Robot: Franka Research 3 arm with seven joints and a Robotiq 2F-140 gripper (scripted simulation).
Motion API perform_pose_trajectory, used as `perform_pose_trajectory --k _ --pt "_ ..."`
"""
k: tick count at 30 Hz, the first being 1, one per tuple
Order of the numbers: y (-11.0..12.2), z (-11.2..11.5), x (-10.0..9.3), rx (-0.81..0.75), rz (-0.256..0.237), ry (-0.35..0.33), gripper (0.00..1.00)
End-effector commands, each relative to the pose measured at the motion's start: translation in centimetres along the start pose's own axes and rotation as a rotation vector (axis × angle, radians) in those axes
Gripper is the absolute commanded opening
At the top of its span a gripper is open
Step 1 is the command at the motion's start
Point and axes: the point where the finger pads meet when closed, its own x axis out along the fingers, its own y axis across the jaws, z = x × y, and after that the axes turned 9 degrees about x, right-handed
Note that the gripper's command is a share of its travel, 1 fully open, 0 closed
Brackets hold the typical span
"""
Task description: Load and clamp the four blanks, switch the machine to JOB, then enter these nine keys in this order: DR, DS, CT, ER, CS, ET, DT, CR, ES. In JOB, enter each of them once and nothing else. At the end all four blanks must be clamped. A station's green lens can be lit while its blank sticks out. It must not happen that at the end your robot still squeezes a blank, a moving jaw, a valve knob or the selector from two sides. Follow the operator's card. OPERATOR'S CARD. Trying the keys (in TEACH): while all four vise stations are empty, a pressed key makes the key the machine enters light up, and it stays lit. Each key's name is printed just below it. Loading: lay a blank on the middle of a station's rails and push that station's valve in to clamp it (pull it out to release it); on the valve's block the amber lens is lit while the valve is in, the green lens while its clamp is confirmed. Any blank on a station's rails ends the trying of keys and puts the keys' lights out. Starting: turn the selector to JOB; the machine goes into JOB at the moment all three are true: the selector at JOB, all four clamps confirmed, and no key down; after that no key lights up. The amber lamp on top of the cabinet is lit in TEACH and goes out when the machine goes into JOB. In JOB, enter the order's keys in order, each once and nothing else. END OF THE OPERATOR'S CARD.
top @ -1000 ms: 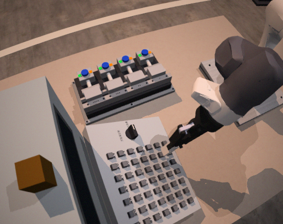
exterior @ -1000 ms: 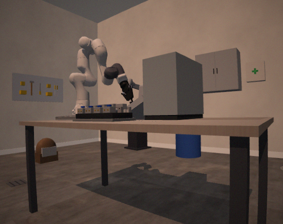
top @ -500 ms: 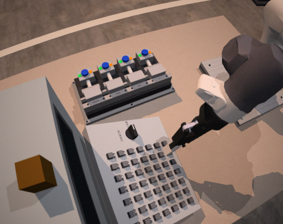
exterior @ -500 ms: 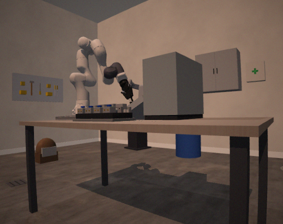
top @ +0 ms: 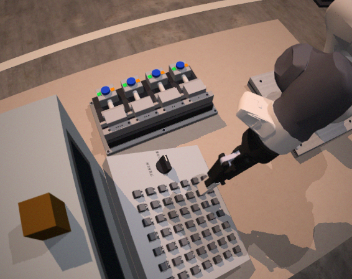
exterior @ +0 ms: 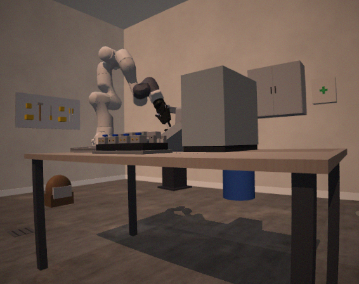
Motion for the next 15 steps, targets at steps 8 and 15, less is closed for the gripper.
perform_pose_trajectory --k 8,15 --pt "-1.32 0.04 0.18 -0.045 0.03 0.003 0.0" --pt "-1.31 0.03 0.71 -0.045 0.03 0.003 0.0"
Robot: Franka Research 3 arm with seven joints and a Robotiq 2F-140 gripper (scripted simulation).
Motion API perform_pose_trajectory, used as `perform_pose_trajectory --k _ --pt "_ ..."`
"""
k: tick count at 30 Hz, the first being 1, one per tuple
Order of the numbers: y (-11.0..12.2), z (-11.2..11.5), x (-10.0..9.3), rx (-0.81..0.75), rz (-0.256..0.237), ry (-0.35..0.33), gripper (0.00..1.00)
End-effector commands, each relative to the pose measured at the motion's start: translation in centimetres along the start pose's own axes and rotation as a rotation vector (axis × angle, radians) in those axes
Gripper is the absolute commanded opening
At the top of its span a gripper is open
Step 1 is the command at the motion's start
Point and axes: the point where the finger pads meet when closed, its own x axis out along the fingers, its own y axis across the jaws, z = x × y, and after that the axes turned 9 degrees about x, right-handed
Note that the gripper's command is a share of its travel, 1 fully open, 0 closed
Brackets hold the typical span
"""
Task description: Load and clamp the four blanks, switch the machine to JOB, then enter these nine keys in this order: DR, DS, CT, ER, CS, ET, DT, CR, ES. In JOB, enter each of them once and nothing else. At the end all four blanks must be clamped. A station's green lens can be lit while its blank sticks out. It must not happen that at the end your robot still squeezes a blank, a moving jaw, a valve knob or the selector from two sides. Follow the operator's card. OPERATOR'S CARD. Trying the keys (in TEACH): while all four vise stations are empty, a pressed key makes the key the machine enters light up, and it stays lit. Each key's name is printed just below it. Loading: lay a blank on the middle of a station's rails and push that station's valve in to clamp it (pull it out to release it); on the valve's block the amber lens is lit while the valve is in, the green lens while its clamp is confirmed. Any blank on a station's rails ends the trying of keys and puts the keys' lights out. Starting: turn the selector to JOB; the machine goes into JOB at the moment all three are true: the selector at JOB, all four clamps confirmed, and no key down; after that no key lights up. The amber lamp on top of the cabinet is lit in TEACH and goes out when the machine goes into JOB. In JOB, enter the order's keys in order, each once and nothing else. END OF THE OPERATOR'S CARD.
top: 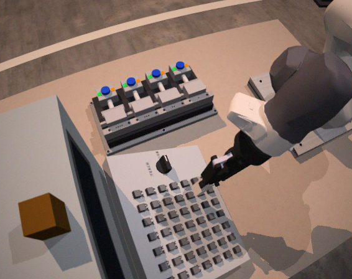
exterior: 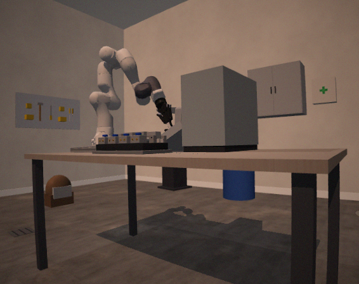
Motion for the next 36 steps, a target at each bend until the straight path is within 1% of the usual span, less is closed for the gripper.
perform_pose_trajectory --k 1,7,13,36 --pt "0.0 0.0 0.3 -0.038 0.013 -0.002 0.0" --pt "0.0 0.0 1.2 -0.038 0.013 -0.002 0.0" --pt "0.0 0.0 1.7 -0.038 0.013 -0.001 0.0" --pt "0.0 0.0 1.8 -0.038 0.013 -0.002 0.0"
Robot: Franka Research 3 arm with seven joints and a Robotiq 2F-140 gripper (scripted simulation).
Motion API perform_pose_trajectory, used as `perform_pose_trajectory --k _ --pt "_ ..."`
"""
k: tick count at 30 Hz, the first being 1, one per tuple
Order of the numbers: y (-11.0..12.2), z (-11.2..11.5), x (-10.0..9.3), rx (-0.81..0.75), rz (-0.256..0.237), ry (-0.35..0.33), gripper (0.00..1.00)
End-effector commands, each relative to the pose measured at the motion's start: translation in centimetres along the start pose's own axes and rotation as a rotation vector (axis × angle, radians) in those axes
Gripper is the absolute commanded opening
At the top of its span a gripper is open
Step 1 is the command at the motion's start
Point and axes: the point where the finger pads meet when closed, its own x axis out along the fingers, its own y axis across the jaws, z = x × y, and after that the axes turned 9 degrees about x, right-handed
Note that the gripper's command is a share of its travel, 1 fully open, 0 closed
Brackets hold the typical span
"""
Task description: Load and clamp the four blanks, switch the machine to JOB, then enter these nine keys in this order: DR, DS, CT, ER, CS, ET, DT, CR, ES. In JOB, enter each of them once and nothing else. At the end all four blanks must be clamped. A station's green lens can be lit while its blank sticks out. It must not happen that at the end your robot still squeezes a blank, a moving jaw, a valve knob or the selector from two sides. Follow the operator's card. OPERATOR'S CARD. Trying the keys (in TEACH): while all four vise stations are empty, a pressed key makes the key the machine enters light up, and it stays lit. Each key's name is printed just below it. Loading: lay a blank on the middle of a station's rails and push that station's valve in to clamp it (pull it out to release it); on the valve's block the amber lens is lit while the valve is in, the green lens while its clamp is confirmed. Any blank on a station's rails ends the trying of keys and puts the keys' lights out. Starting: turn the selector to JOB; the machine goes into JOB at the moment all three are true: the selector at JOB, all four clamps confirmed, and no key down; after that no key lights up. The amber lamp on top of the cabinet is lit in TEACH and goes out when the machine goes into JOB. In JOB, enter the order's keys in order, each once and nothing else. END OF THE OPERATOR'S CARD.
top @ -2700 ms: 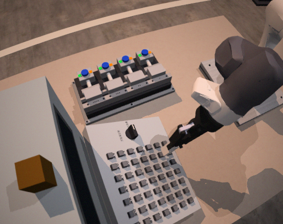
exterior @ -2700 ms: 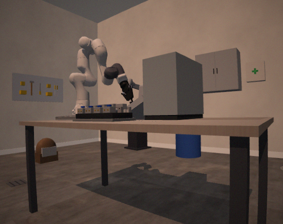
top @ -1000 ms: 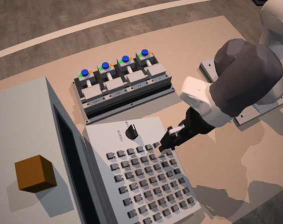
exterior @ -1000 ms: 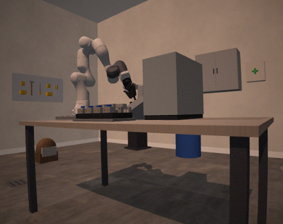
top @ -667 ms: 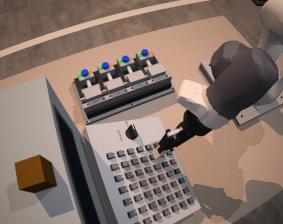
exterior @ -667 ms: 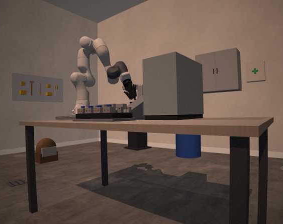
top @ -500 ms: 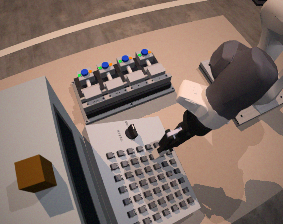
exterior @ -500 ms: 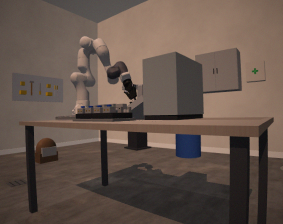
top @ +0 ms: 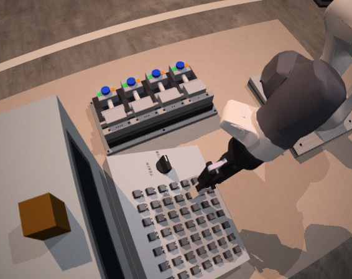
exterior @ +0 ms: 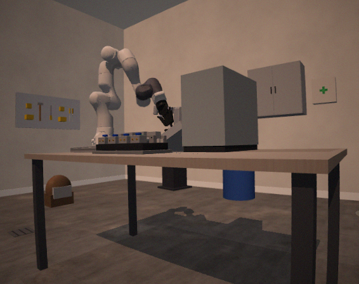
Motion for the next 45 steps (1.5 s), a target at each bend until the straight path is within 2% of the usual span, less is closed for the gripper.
perform_pose_trajectory --k 1,45 --pt "-0.2 -0.1 0.0 0.01 -0.004 -0.001 0.0" --pt "-0.2 -0.1 1.4 0.01 -0.004 -0.001 0.0"
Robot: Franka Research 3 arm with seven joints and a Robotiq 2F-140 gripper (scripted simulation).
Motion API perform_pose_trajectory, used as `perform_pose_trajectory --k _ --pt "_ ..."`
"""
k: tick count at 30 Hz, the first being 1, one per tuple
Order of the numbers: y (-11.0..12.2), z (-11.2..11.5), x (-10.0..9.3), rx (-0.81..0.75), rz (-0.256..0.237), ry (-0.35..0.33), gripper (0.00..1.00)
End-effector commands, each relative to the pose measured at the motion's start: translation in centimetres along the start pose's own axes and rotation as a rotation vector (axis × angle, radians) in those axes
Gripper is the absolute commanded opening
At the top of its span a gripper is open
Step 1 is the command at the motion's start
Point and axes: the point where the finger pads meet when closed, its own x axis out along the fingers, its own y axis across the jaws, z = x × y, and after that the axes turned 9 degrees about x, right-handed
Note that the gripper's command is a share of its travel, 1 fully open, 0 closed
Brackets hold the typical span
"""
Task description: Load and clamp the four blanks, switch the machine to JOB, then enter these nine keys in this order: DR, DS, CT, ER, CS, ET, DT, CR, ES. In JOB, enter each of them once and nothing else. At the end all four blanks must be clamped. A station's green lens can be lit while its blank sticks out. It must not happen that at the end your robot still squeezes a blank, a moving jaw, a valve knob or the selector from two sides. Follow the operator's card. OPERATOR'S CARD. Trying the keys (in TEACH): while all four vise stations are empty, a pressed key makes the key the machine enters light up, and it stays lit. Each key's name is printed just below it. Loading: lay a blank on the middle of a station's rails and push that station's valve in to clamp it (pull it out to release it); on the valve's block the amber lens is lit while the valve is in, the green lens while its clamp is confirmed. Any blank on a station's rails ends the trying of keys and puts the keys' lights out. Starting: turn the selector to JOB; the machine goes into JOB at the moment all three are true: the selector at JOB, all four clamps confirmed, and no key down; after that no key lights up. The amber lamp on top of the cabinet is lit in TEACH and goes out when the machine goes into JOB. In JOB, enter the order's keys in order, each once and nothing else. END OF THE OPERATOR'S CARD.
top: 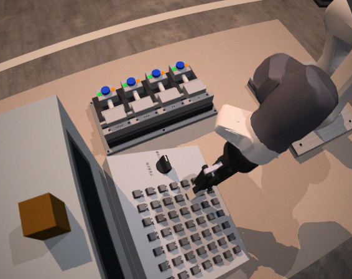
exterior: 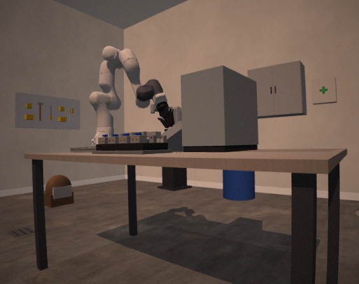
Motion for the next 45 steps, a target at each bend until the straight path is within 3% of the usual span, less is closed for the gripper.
perform_pose_trajectory --k 1,45 --pt "-0.18 0.01 0.08 0.022 -0.007 0.0 0.0" --pt "-0.19 0.01 -0.32 0.022 -0.007 0.0 0.0"
